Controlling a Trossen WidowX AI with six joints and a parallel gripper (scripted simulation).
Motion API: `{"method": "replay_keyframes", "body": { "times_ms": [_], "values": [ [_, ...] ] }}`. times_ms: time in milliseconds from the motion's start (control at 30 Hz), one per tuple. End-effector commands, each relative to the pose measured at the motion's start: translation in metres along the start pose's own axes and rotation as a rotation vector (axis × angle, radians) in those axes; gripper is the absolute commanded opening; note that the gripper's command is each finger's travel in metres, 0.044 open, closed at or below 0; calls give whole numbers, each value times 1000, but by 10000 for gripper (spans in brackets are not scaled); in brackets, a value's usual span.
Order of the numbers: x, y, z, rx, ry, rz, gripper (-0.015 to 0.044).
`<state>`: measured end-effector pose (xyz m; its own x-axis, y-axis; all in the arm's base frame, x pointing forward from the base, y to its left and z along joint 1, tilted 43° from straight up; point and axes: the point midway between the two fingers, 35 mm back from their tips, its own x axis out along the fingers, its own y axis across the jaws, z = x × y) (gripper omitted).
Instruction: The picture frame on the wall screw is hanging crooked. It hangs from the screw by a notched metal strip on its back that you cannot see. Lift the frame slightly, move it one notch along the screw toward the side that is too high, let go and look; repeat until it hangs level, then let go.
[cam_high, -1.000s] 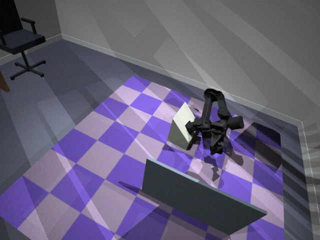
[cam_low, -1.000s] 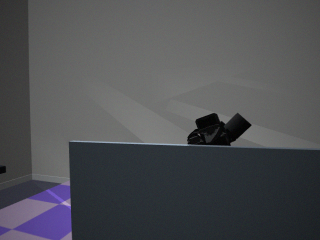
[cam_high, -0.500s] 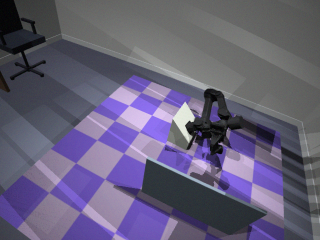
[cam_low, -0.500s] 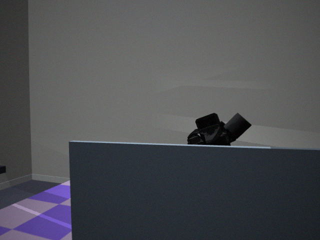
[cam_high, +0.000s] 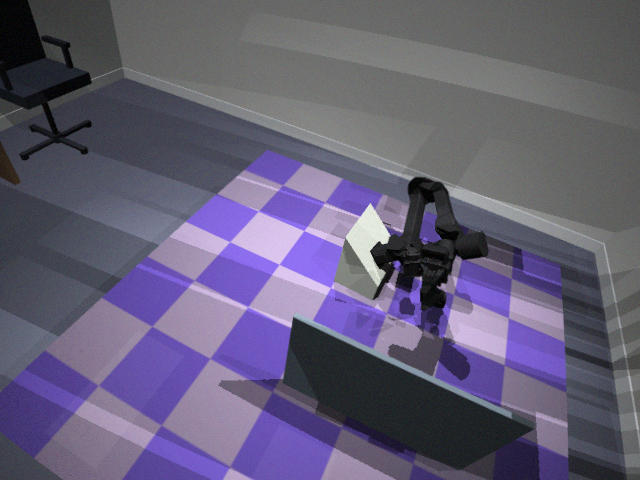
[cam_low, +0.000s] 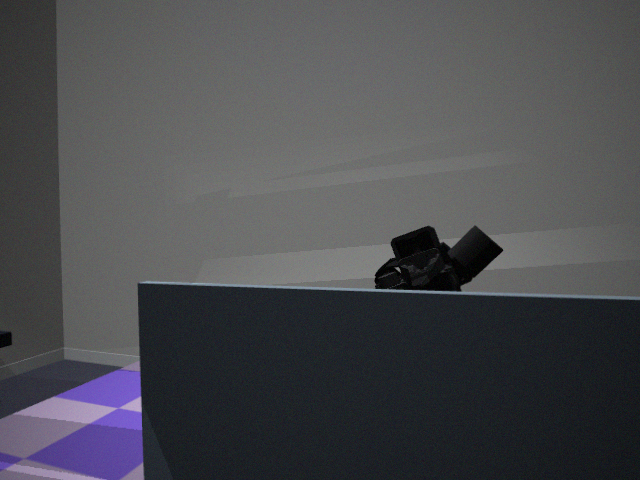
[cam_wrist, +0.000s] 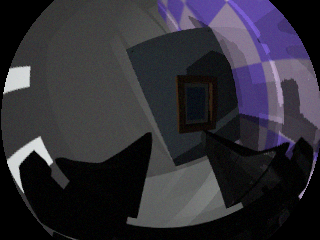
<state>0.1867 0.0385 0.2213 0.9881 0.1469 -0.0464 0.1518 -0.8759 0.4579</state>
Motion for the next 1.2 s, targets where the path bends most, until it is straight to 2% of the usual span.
{"method": "replay_keyframes", "body": {
  "times_ms": [0,200,567,1167],
  "values": [
    [0,1,0,7,0,6,260],
    [1,0,0,-1,2,0,260],
    [59,-35,5,-34,101,13,260],
    [59,-37,9,-36,107,14,260]
  ]
}}
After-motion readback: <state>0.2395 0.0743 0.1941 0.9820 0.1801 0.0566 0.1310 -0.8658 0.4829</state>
